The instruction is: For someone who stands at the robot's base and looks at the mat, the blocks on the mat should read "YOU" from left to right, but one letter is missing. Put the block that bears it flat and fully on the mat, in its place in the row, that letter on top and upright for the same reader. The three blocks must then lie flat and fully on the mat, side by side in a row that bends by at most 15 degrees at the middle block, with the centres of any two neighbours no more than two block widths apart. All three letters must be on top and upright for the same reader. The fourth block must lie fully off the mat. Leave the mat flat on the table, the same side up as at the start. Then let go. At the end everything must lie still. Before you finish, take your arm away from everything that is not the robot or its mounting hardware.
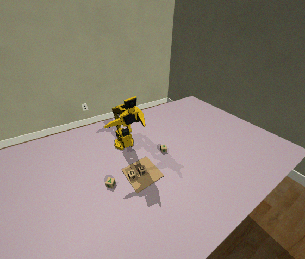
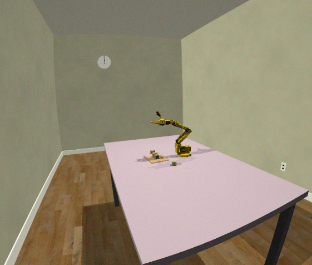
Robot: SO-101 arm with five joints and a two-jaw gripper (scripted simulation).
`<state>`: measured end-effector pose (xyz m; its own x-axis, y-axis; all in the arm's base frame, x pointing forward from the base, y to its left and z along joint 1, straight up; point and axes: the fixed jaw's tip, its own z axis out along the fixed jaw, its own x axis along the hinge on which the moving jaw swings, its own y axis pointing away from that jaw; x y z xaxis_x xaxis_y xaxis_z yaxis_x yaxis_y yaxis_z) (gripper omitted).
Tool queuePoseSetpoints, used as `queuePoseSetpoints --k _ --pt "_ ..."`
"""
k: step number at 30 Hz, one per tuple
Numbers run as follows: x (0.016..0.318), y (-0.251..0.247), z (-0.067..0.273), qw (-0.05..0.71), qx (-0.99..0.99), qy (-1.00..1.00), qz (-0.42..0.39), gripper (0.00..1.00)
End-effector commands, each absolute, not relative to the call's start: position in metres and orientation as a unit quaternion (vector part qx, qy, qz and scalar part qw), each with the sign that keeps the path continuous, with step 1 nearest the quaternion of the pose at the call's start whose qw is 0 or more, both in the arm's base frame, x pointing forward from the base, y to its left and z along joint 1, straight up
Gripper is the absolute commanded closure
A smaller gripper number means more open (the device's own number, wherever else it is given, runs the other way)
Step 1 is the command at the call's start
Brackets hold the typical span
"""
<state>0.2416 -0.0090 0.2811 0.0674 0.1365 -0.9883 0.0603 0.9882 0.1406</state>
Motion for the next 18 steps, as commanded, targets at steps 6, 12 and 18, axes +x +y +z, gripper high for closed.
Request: queuePoseSetpoints --k 6,12,18 --pt "0.2231 -0.0078 0.3169 0.776 0.067 0.626 0.028 0.0" --pt "0.2231 -0.0078 0.3169 0.776 0.067 0.626 0.028 0.0" --pt "0.2231 -0.0078 0.3169 0.776 0.067 0.626 0.028 0.0"
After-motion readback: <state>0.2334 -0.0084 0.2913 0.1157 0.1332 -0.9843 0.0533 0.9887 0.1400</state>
